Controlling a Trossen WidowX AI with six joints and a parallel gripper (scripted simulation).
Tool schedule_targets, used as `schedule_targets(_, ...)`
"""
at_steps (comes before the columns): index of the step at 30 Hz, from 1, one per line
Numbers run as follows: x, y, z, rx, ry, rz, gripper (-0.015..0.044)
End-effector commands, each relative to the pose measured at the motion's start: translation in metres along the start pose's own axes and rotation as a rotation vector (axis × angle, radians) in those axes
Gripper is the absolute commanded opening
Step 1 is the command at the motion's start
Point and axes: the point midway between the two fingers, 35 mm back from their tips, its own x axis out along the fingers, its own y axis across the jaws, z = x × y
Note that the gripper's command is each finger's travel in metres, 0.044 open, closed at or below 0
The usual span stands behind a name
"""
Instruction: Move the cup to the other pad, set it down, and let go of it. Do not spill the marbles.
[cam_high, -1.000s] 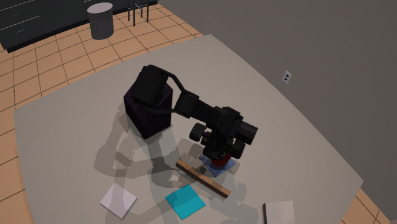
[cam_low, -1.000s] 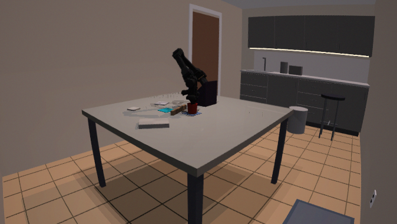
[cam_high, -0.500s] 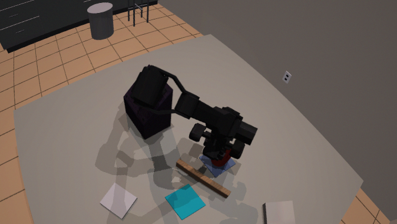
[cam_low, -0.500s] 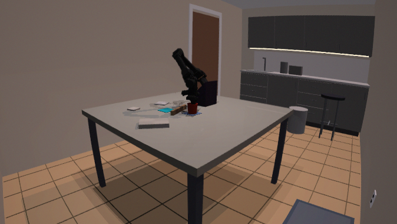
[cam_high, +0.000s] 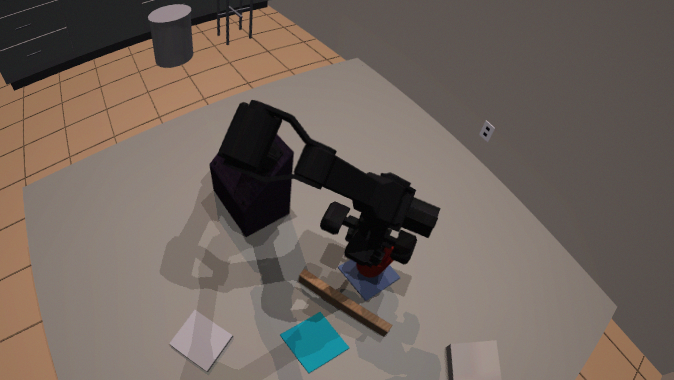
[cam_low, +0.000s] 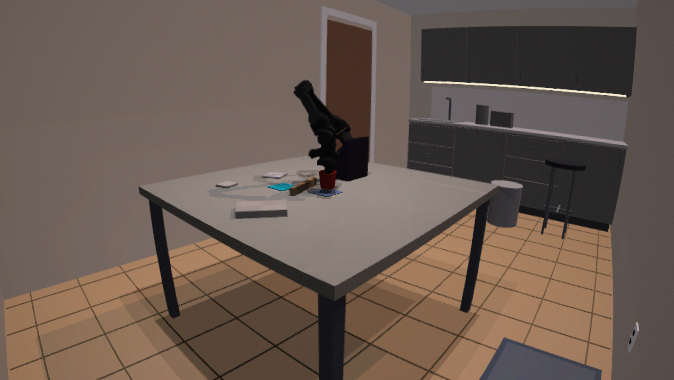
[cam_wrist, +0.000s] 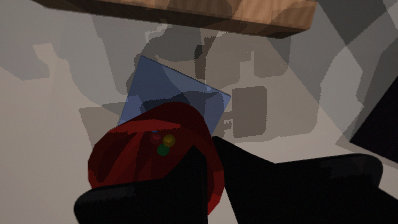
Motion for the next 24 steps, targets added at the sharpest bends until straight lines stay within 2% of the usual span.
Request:
schedule_targets(1, -0.021, 0.003, 0.001, 0.01, 0.001, 0.02, 0.0)
schedule_targets(7, -0.04, -0.001, -0.001, 0.008, -0.001, 0.019, 0.0)
schedule_targets(24, -0.039, -0.005, -0.001, 0.002, -0.004, 0.013, 0.0)
